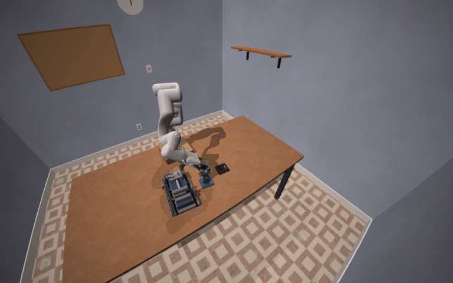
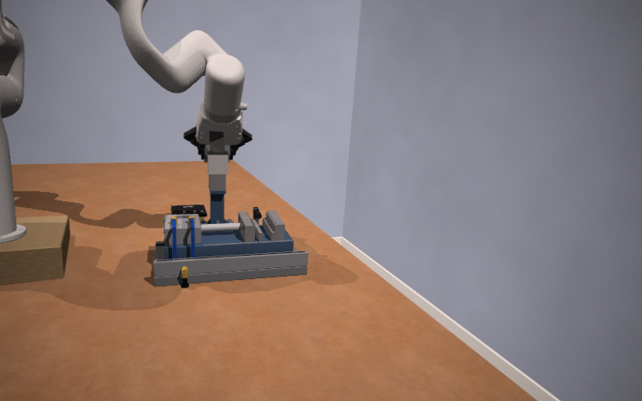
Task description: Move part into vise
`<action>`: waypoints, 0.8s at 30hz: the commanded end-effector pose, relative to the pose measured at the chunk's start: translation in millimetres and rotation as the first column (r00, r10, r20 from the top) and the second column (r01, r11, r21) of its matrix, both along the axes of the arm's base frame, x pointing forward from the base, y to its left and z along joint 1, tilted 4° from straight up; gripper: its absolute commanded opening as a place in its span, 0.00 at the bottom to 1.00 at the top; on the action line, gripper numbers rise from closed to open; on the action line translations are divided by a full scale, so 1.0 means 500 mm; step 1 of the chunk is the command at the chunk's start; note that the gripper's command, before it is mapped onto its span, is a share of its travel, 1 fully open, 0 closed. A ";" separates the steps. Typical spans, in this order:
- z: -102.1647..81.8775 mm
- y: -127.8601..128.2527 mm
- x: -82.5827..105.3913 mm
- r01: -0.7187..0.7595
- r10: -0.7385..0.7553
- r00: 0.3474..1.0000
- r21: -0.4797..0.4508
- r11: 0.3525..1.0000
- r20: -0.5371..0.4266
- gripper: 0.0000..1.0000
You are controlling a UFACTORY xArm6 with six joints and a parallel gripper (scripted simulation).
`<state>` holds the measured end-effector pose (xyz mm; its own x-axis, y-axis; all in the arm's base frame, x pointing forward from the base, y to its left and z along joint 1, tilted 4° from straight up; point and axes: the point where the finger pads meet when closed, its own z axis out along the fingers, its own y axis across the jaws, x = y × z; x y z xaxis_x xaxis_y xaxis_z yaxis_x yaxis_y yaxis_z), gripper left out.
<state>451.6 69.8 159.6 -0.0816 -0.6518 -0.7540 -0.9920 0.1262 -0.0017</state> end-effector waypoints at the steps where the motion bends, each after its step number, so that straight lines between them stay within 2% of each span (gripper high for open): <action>1: -0.002 0.000 0.002 0.000 0.000 1.000 -0.001 1.000 0.004 0.00; 24: -0.048 0.003 0.003 0.000 0.000 1.000 -0.001 1.000 0.004 0.00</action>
